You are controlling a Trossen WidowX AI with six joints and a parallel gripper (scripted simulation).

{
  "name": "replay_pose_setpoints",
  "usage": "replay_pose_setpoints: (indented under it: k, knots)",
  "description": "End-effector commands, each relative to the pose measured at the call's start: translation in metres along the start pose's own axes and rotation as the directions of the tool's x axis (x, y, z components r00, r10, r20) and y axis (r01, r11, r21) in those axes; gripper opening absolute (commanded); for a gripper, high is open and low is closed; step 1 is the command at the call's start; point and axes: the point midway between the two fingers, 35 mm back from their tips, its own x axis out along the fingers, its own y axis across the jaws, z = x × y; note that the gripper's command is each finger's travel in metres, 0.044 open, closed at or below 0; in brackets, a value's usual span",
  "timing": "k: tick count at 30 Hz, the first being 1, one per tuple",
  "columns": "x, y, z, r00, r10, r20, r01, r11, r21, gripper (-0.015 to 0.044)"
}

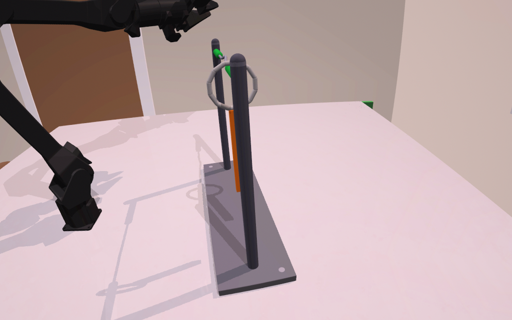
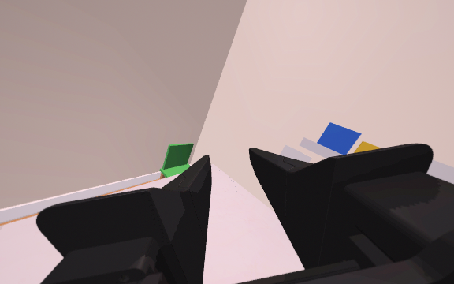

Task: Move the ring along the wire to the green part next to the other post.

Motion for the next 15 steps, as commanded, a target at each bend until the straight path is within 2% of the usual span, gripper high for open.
replay_pose_setpoints:
  k: [1, 15]
  knots:
    - [0.003, -0.034, -0.022, 0.997, -0.068, -0.037, 0.07, 0.996, 0.06, 0.016]
    - [-0.021, -0.145, -0.088, 0.942, -0.296, -0.156, 0.324, 0.923, 0.207, 0.016]
